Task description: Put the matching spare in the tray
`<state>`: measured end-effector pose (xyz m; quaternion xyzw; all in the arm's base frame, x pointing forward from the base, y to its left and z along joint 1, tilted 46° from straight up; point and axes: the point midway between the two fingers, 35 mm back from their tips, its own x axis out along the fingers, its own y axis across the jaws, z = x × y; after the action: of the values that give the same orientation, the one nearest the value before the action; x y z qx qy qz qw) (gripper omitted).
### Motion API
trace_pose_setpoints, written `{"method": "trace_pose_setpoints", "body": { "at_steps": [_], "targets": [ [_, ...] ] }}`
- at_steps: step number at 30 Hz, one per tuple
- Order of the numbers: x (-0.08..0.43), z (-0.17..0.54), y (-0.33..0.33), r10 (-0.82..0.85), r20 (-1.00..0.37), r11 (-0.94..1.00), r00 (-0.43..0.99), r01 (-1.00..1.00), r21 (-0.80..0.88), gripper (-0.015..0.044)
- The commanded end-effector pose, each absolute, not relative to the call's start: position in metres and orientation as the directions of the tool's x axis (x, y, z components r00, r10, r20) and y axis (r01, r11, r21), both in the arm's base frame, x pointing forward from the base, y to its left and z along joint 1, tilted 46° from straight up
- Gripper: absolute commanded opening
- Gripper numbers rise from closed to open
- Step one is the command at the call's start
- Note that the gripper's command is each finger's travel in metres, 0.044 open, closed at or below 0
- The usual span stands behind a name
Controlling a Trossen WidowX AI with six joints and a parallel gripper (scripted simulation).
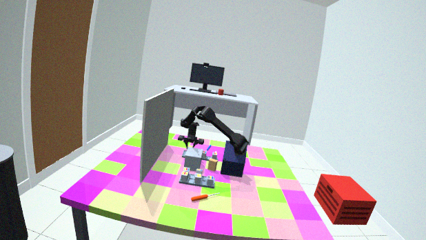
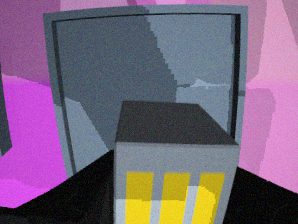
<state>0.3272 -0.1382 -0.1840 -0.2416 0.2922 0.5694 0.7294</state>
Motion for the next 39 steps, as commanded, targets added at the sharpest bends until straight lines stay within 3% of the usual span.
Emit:
{"method": "trace_pose_setpoints", "body": {
  "at_steps": [1, 7, 24, 32, 39],
  "targets": [
    [0.327, -0.187, -0.134, 0.692, -0.698, 0.24, 0.184, -0.971, -0.019, 0.0],
    [0.327, -0.191, -0.129, 0.693, -0.697, 0.239, 0.184, -0.971, -0.019, 0.0],
    [0.327, -0.189, -0.132, 0.691, -0.7, 0.234, 0.181, -0.972, -0.02, 0.044],
    [0.308, -0.117, -0.204, 0.689, -0.701, 0.239, 0.183, -0.971, -0.018, 0.044],
    [0.307, -0.114, -0.206, 0.69, -0.701, 0.239, 0.183, -0.971, -0.018, 0.044]
  ]
}}
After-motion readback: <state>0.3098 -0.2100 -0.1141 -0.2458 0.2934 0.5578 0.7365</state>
